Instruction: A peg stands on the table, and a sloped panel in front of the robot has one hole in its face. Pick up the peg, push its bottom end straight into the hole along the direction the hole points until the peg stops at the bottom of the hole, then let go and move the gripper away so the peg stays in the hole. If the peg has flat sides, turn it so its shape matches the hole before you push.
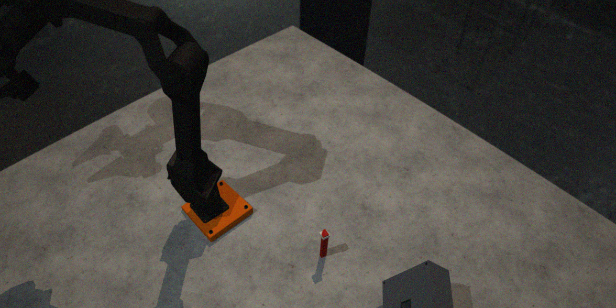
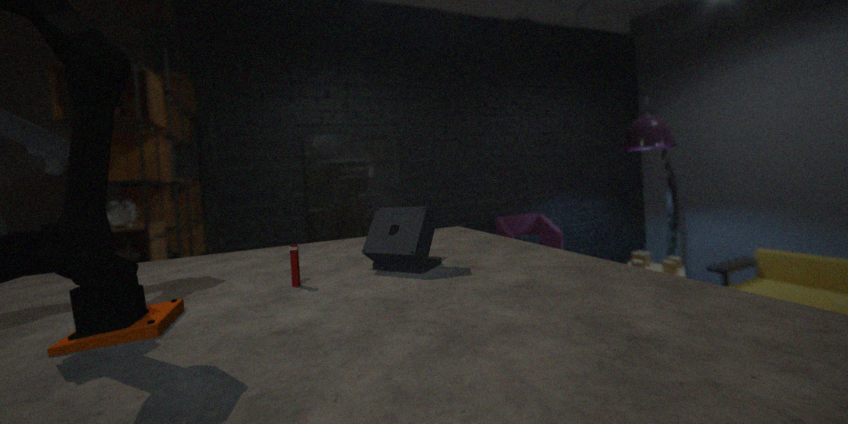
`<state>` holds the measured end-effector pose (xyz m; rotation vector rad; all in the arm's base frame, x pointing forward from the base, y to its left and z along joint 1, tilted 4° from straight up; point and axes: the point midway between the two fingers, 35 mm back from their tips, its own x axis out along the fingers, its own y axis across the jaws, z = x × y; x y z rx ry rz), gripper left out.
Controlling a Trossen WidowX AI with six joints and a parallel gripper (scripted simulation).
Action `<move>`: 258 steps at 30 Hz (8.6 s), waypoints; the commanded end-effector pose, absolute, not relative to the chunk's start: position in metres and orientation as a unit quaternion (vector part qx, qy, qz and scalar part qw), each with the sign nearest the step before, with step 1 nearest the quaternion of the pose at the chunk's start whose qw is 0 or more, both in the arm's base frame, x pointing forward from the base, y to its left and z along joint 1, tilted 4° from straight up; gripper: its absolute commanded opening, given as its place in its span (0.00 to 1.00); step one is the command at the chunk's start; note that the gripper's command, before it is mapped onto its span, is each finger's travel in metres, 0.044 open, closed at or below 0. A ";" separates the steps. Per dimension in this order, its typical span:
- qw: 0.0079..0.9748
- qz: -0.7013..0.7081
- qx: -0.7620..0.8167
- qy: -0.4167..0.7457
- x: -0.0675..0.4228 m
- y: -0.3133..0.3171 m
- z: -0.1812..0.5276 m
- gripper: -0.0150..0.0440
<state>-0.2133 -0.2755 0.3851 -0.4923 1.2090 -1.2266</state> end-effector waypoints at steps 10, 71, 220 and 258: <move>0.680 -0.513 -0.189 0.488 -0.171 -0.305 0.368 1.00; 0.851 -0.349 -0.016 0.393 0.055 -0.337 0.298 1.00; 0.711 -0.063 0.114 0.691 0.277 0.073 0.124 1.00; 0.688 -0.078 0.072 0.718 0.246 0.120 0.084 1.00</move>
